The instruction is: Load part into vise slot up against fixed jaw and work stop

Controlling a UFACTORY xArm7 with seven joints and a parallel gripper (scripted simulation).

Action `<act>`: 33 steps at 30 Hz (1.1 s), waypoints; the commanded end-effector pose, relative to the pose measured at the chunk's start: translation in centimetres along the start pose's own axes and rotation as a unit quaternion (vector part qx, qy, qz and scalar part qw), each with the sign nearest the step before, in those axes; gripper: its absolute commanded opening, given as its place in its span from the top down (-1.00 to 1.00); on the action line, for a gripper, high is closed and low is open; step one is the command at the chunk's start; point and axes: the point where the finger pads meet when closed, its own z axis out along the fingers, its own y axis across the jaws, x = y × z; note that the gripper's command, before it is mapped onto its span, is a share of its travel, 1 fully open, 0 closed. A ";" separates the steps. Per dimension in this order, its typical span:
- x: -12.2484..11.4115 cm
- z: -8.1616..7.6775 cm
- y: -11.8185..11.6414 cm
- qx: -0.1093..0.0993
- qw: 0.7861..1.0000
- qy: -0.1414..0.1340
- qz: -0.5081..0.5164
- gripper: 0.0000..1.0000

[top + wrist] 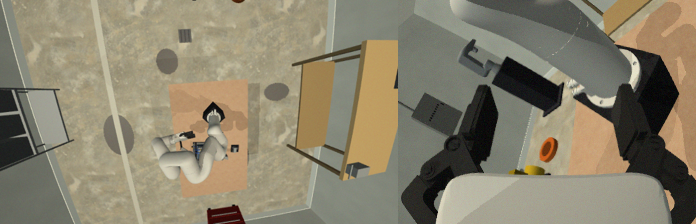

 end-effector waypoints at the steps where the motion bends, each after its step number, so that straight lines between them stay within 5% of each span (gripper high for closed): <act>1: 0.0 -0.1 0.0 -0.001 1.000 -0.001 0.000 -1.00; 21: 0.1 -0.1 0.1 -0.001 1.000 -0.005 0.000 -1.00; 25: 0.4 -0.4 1.1 -0.004 0.999 -0.032 0.002 -1.00; 31: 1.7 -1.1 4.3 -0.019 0.993 -0.115 0.005 -1.00; 33: 1.7 -1.1 4.3 -0.019 0.993 -0.115 0.005 -1.00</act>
